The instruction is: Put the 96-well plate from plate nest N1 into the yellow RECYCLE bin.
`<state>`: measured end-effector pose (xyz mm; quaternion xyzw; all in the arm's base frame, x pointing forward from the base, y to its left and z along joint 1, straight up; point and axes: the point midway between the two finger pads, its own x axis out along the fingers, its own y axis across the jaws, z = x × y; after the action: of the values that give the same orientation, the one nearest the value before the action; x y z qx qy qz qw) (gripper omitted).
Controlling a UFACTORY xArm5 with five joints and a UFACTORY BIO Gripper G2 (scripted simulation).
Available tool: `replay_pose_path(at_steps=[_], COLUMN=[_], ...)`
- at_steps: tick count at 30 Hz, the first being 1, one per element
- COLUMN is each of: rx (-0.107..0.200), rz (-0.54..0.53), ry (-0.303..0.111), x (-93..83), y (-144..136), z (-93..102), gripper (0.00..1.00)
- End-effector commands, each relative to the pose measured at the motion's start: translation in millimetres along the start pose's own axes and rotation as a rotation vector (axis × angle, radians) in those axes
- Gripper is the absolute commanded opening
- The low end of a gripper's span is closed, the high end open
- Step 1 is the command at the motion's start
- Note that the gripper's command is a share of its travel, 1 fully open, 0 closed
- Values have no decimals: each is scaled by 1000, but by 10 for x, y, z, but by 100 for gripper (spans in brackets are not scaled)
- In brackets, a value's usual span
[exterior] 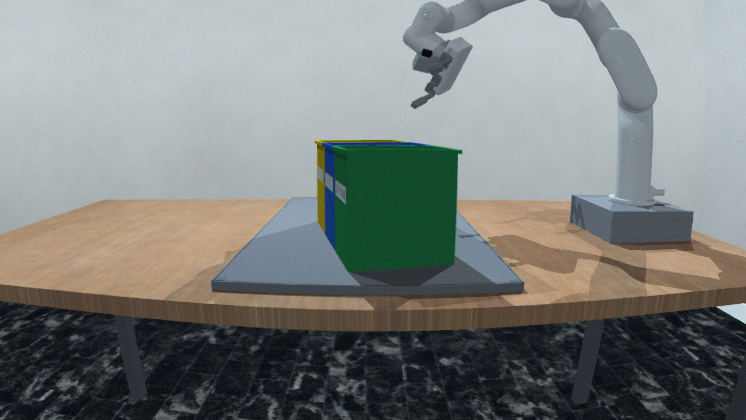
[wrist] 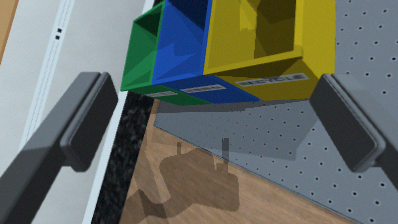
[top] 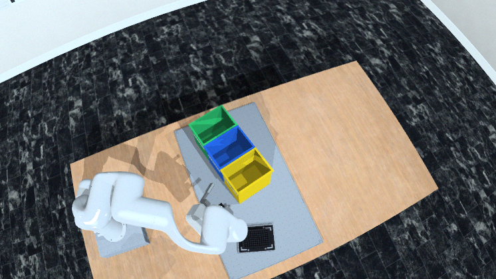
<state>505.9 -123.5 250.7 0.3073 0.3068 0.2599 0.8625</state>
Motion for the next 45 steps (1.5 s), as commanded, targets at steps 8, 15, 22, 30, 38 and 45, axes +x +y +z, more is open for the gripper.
replay_pose_path(at_steps=[8, 15, 22, 30, 38, 45], rx=[-221, -342, -449, -526, -597, -633], rz=[-169, -262, -347, -410, -477, -521], ry=[-58, -125, -217, -312, -448, -568], x=[336, 505, 624, 695, 731, 717], y=[164, 324, 519, 728, 1020, 1277], z=[98, 189, 284, 365, 446, 488], gripper=[37, 37, 37, 37, 37, 37])
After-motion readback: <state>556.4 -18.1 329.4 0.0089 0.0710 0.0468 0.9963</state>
